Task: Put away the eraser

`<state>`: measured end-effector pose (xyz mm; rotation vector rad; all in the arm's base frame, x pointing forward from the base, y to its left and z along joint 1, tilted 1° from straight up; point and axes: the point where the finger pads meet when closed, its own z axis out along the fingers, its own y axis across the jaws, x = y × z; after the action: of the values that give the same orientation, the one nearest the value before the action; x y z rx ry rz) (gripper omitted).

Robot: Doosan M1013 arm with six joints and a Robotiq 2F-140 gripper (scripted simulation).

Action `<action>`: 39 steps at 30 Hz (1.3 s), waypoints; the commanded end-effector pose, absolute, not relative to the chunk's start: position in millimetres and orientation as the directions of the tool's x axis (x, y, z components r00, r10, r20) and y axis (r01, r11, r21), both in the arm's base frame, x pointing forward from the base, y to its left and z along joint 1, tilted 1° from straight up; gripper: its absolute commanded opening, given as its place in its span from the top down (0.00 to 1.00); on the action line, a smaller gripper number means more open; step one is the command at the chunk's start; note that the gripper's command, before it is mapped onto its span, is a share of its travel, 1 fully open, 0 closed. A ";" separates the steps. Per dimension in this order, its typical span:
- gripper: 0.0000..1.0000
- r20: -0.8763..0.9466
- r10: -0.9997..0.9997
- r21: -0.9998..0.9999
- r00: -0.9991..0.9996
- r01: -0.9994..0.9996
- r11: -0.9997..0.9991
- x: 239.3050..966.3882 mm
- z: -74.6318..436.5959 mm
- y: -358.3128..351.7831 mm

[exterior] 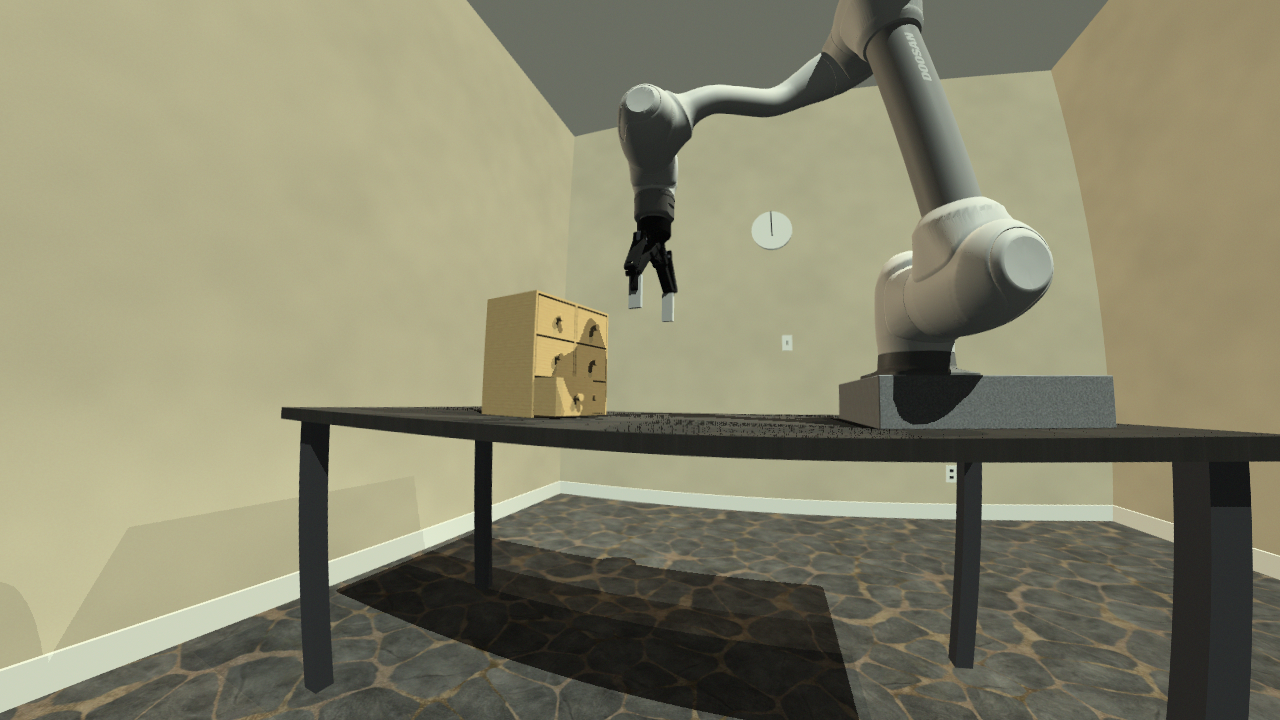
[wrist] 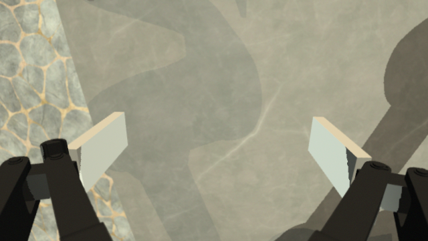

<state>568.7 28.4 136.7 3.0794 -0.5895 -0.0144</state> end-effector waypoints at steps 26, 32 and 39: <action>0.00 0.260 -0.356 0.007 0.897 -0.371 -0.929 544.1 142.4 22.6; 0.00 0.454 -0.327 0.007 0.829 -0.371 -0.929 560.0 125.2 16.3; 0.00 0.564 -0.303 0.008 0.768 -0.372 -0.928 569.7 114.7 11.7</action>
<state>565.2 14.7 121.3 2.9336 -0.5377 0.7470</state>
